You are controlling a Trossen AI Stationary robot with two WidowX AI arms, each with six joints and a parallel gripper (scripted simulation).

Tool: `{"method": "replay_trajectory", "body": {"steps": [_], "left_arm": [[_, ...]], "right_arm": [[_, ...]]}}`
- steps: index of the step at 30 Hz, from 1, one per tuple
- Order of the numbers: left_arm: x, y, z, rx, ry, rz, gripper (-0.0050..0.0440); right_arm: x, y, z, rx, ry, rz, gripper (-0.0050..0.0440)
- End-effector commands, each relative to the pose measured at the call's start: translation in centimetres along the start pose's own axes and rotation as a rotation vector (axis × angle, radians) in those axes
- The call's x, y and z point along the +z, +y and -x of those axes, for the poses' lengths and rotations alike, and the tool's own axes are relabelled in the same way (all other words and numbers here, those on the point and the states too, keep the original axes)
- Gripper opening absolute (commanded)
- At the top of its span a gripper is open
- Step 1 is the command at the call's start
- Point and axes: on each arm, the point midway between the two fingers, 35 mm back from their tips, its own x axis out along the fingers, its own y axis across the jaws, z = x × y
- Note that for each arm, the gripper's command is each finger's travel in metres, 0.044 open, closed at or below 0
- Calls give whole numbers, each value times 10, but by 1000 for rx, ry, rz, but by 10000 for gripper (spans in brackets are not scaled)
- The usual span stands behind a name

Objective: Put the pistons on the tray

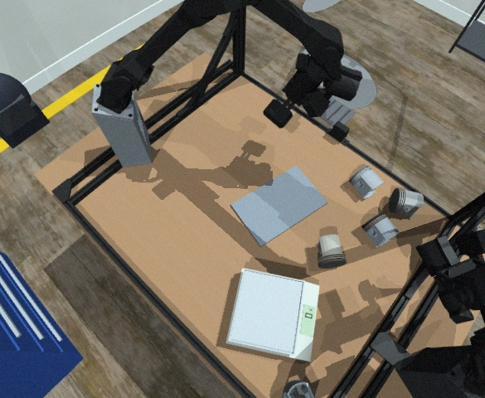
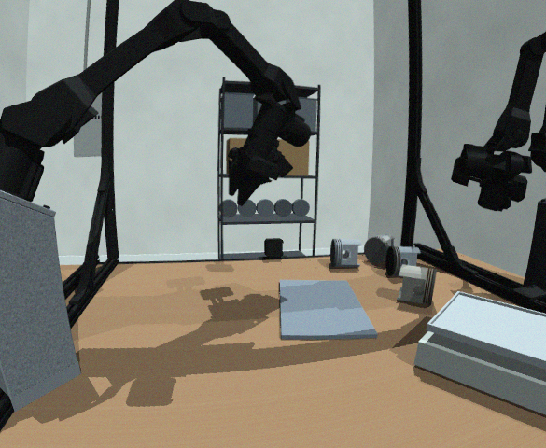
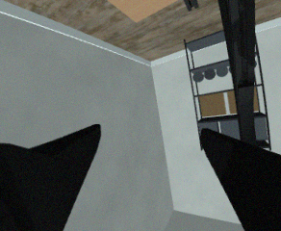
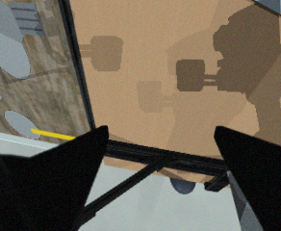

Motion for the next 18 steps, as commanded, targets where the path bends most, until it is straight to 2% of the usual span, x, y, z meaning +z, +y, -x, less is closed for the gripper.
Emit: {"method": "replay_trajectory", "body": {"steps": [1, 17, 18], "left_arm": [[0, 0, 0, 0, 0, 0, 400], [0, 0, 0, 0, 0, 0, 400], [4, -3, 1, 0, -14, -23, 378]], "right_arm": [[0, 0, 0, 0, 0, 0, 400], [0, 0, 0, 0, 0, 0, 400], [-3, -2, 4, 0, -21, 16, 440]]}}
